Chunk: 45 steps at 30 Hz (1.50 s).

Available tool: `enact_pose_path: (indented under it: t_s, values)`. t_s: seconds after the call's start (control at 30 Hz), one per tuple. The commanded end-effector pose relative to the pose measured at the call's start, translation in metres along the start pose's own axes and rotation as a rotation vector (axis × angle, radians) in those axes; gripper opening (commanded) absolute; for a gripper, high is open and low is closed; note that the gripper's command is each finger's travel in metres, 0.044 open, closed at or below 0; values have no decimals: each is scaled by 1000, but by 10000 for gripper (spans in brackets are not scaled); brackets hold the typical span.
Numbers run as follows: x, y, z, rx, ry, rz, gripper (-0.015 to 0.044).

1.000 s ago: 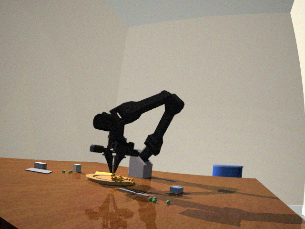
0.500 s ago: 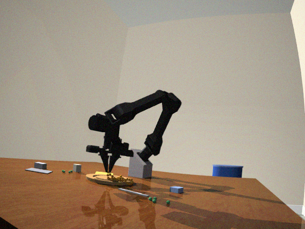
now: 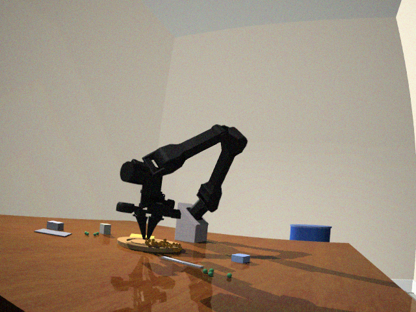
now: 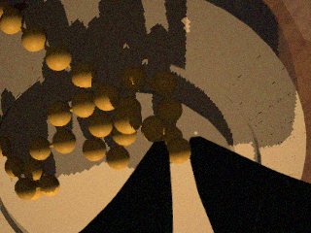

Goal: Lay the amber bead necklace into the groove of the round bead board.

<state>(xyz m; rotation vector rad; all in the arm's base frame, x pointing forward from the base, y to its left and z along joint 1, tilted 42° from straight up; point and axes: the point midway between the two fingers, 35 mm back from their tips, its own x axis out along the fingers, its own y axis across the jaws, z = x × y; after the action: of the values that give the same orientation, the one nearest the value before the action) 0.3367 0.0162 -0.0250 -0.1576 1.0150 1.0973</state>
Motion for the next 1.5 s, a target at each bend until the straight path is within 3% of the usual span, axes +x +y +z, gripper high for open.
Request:
enact_pose_path:
  t_s: [0.0, 0.47, 1.03, 1.47]
  values:
    - [6, 4, -1, 3, 6, 15, 0]
    - [6, 4, -1, 3, 6, 15, 0]
    - [-7, 2, -1, 4, 5, 11, 440]
    - [-17, 3, -2, 3, 6, 15, 440]
